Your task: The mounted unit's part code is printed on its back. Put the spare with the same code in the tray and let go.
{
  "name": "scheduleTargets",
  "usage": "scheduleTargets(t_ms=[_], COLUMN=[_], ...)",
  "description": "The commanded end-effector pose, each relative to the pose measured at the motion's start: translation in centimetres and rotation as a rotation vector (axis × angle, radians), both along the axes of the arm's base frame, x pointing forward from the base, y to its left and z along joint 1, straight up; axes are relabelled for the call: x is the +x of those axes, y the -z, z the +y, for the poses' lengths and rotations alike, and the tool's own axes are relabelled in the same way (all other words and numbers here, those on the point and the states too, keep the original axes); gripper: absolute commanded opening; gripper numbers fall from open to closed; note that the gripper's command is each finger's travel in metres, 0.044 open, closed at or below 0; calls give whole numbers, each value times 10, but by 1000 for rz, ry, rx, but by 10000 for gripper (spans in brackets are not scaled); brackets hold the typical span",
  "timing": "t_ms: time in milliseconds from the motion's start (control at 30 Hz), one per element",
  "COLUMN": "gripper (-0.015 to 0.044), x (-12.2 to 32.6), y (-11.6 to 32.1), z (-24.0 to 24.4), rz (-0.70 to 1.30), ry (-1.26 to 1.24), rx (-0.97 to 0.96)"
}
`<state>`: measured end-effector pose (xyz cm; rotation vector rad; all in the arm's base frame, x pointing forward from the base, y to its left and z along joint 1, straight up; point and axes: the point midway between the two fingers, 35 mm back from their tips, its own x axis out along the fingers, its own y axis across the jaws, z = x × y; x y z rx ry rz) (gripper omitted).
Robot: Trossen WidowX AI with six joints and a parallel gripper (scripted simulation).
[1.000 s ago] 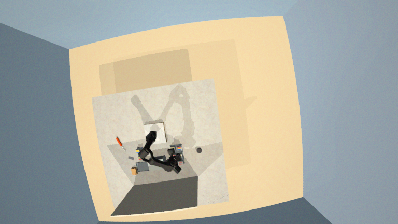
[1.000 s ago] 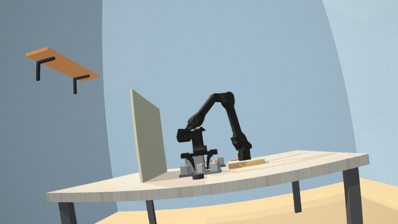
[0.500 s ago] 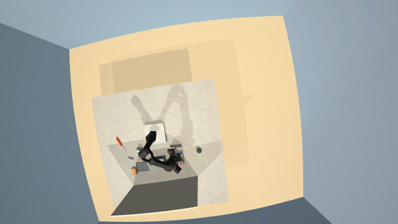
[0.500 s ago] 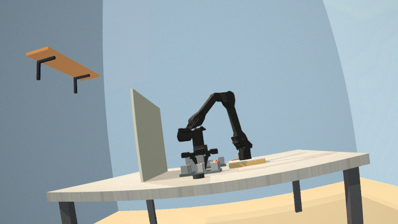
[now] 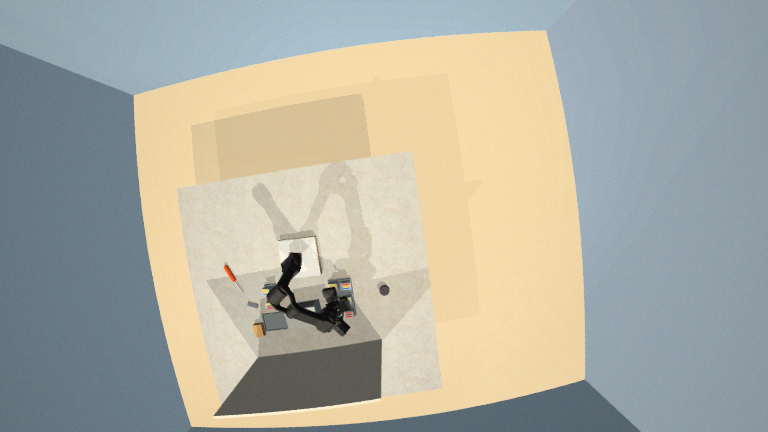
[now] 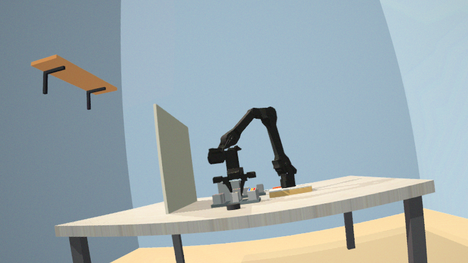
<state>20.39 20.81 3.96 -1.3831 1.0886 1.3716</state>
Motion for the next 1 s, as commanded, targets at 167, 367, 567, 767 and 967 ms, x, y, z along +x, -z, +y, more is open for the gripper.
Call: scheduleTargets(t_ms=[167, 367, 567, 767, 967], gripper=[0, 0, 0, 0, 0], x=[0, -1, -1, 0, -1], y=[-58, -67, -64, -91, -122], z=[1, 1, 0, -1, -5], rz=[-9, -8, -8, -8, -8], ry=[3, 3, 0, 1, 2], rx=[15, 16, 9, 11, 14])
